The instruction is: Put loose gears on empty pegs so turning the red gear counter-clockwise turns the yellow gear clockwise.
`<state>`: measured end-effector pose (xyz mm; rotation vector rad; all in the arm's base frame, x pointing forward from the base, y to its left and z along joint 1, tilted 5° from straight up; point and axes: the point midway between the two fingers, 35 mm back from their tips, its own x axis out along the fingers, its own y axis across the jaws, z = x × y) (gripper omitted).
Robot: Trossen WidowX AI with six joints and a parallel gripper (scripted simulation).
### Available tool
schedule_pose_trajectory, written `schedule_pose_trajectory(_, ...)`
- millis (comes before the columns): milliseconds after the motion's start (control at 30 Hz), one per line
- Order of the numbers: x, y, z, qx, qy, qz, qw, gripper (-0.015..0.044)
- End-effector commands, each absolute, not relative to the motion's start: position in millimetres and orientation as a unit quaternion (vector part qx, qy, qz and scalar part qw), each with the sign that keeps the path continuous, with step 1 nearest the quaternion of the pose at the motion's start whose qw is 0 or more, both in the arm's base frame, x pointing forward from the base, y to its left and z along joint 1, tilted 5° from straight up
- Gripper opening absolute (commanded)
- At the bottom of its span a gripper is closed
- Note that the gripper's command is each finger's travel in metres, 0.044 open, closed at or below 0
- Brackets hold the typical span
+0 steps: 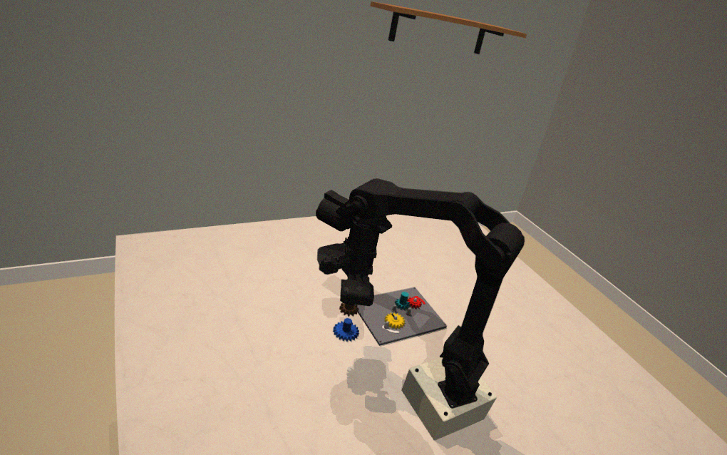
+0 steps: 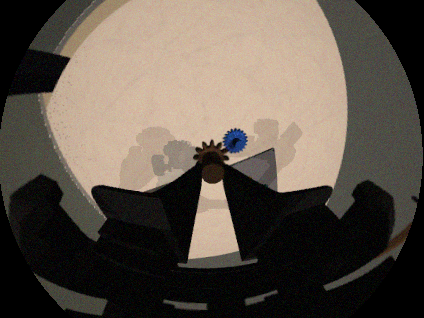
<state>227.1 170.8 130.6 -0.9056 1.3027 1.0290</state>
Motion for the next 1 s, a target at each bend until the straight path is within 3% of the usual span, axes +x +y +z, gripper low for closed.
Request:
schedule_pose_trajectory(0,232,167,126,-0.386,0.561,0.442,0.584,0.0)
schedule_pose_trajectory(967,278,119,99,-0.384,0.57,0.431,0.585,0.0)
